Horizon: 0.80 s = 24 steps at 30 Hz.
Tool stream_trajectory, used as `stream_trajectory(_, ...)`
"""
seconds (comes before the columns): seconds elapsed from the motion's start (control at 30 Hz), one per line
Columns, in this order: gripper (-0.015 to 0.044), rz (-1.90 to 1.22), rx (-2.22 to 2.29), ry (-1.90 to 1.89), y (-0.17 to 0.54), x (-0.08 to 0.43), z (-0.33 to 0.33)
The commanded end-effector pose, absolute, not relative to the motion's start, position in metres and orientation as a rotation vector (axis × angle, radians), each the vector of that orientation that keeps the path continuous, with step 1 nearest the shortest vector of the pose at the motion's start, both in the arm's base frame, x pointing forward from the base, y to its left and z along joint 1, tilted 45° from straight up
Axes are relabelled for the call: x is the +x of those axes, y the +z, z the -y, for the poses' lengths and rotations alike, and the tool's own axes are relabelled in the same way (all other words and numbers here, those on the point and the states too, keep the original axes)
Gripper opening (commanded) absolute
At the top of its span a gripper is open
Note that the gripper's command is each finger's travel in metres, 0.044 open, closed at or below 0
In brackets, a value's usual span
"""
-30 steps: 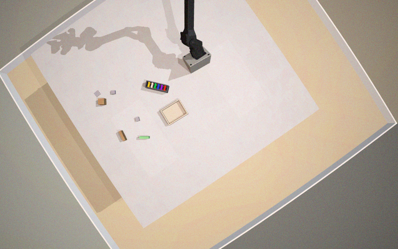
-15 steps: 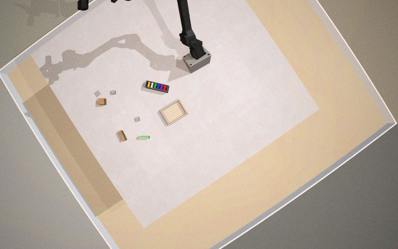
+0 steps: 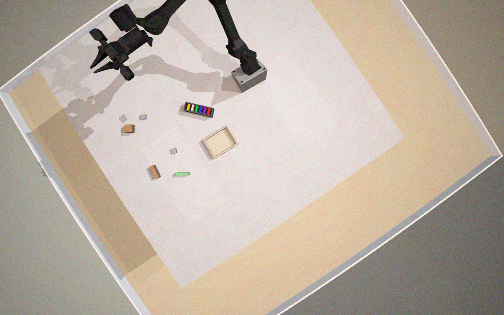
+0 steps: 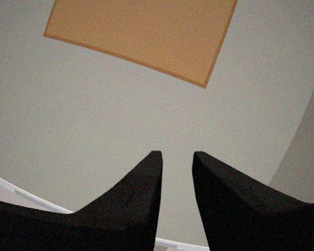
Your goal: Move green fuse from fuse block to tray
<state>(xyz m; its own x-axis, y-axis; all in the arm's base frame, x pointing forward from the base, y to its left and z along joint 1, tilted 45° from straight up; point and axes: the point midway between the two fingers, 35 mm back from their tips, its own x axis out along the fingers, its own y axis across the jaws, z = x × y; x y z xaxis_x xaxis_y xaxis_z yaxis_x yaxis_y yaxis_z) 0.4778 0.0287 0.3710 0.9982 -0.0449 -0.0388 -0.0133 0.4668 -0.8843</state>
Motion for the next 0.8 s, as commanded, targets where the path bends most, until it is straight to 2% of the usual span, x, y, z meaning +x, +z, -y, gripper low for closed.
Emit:
stream_trajectory(0.0, 0.0072, -0.224, -1.043, 0.022, 0.319, 0.486, -0.027)
stream_trajectory(0.17, 0.0072, -0.514, -0.986, 0.066, 0.231, 0.483, -0.02)
stream_trajectory(0.37, 0.0072, -0.861, -0.945, 0.081, 0.136, 0.456, -0.009)
stream_trajectory(0.57, 0.0072, -1.226, -0.948, 0.055, 0.054, 0.405, 0.007)
stream_trajectory(0.77, 0.0072, -1.585, -1.021, -0.012, 0.002, 0.337, 0.031)
